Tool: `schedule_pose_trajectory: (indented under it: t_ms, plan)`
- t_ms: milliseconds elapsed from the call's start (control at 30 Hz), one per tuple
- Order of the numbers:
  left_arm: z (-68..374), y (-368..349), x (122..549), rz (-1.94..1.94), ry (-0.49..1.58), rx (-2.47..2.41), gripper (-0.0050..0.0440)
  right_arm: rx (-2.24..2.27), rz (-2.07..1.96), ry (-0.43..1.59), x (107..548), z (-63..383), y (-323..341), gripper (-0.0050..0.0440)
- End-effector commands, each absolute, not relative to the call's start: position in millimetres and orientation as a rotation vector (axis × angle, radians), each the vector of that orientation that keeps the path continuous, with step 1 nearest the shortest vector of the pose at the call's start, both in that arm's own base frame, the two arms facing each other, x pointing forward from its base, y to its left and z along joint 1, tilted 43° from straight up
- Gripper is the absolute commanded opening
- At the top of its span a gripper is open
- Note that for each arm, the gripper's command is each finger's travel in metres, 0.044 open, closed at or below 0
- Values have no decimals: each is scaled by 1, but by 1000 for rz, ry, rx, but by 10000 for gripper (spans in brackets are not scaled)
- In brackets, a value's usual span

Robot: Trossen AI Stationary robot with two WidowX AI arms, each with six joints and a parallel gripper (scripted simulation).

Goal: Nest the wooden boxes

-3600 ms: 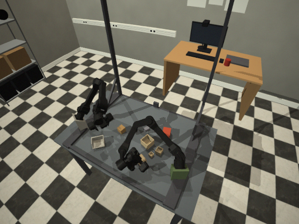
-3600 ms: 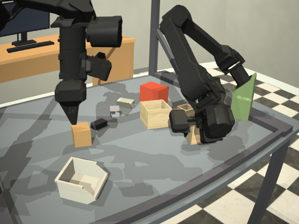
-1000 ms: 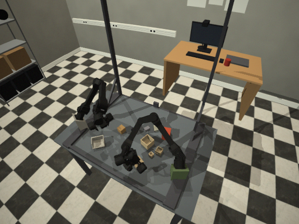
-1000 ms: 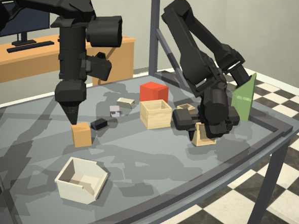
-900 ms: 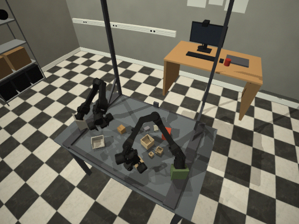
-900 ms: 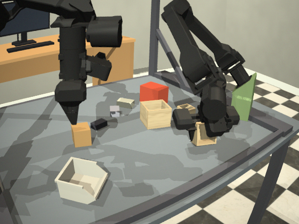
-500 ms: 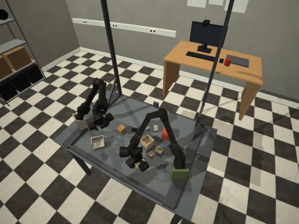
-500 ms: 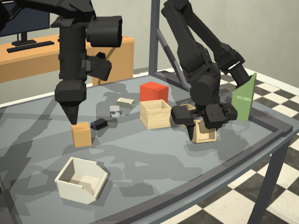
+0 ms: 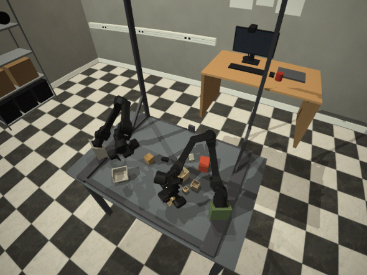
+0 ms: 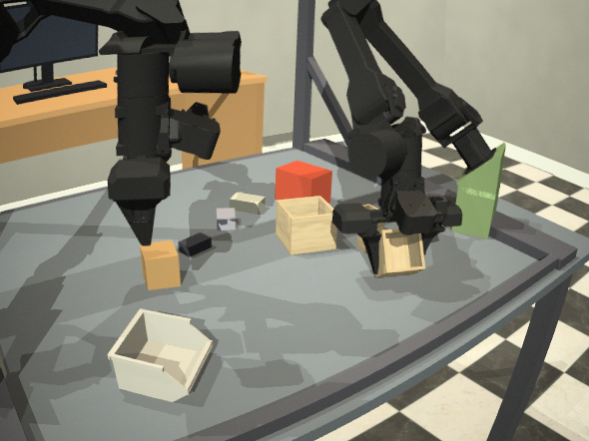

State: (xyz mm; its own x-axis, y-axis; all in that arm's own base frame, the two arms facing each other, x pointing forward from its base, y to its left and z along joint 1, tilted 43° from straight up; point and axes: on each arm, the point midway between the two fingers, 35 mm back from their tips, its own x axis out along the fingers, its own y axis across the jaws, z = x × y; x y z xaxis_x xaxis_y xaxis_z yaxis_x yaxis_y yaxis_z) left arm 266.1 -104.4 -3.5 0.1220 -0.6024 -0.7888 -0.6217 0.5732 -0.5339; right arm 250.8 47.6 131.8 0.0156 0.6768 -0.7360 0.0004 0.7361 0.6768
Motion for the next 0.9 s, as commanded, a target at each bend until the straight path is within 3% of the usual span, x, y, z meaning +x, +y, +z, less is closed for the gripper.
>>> schedule_pose_trajectory:
  t_ms: [0, 867]
  plan:
    - [2, -105, 268, 48, 1459, -1064, -50, 581, 578, 1463, 251, 135, 46, 400]
    - [5, -118, 253, 263, 1060, -991, -50, 581, 578, 1463, 251, 135, 46, 400]
